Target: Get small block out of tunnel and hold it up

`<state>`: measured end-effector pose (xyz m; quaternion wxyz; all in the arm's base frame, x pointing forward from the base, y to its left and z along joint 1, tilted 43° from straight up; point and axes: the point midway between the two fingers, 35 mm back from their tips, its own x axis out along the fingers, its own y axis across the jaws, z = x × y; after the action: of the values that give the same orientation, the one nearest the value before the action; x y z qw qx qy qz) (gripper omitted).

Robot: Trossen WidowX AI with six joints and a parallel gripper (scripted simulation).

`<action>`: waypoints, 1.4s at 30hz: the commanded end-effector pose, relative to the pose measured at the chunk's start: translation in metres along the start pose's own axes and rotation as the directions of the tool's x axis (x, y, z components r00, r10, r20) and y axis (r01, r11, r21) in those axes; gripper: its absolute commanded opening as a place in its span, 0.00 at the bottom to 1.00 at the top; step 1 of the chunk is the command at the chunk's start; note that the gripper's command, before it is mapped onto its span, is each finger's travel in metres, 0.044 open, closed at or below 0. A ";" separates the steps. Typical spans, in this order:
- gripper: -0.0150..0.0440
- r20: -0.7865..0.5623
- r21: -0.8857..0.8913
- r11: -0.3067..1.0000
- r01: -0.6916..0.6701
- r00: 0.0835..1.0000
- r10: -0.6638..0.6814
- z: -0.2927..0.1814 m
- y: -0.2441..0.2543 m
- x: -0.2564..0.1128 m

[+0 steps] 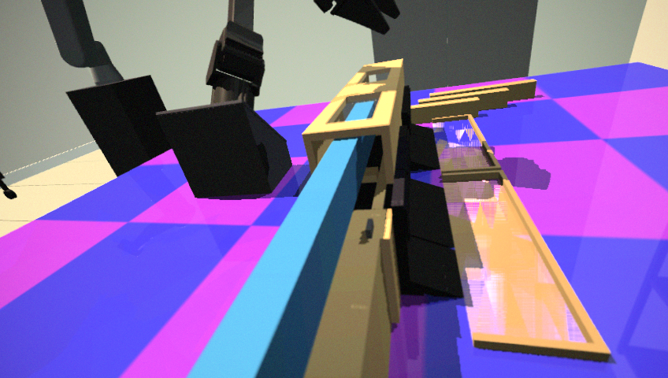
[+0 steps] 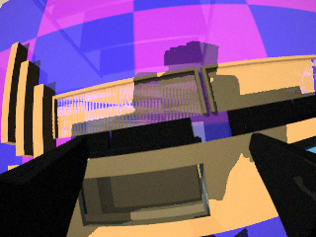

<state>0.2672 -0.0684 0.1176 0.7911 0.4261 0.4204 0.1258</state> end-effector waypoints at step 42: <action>1.00 -0.347 0.890 0.183 0.418 0.881 -0.322 0.005 -0.291 0.027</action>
<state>0.2535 -0.2284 -0.0943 0.4222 0.6734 0.5341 -0.2881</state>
